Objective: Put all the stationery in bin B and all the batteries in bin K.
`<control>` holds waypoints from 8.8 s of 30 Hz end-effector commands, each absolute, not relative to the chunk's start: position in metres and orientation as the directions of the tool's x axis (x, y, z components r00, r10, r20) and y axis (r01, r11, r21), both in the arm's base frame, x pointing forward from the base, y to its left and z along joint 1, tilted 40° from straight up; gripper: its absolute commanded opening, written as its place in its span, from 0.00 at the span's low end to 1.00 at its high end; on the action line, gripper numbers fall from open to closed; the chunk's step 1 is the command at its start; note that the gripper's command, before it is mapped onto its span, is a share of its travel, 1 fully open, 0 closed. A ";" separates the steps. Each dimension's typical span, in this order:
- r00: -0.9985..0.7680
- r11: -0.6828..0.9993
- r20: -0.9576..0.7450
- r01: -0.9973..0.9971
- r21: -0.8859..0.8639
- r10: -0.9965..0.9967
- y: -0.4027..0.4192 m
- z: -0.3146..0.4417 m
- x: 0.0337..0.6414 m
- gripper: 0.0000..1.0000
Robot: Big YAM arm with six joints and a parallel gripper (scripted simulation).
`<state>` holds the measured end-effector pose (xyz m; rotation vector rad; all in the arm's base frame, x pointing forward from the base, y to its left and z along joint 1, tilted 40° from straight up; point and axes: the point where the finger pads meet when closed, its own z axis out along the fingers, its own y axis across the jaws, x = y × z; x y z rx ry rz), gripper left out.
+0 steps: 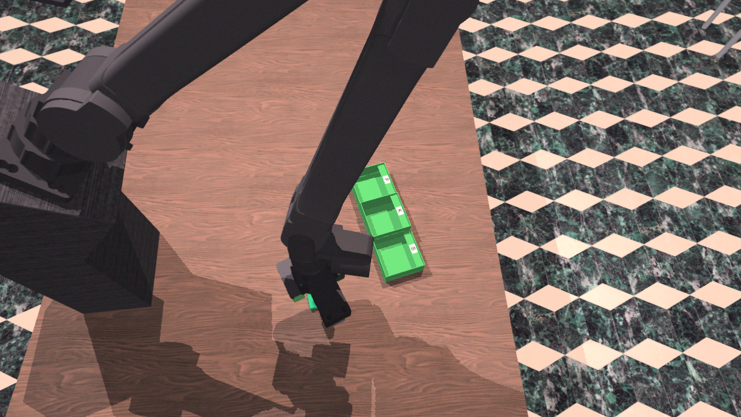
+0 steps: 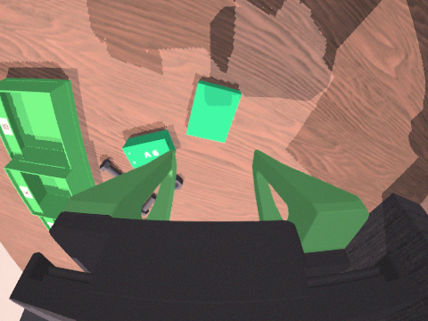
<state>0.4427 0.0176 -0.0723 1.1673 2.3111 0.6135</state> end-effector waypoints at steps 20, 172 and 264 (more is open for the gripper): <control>-0.330 0.298 -0.067 0.722 0.624 0.941 0.022 -0.078 0.436 0.53; -0.379 0.365 -0.121 0.679 0.637 0.917 0.074 -0.007 0.507 0.34; -0.671 0.903 -0.624 -0.406 -0.143 -0.400 0.112 0.013 0.566 0.34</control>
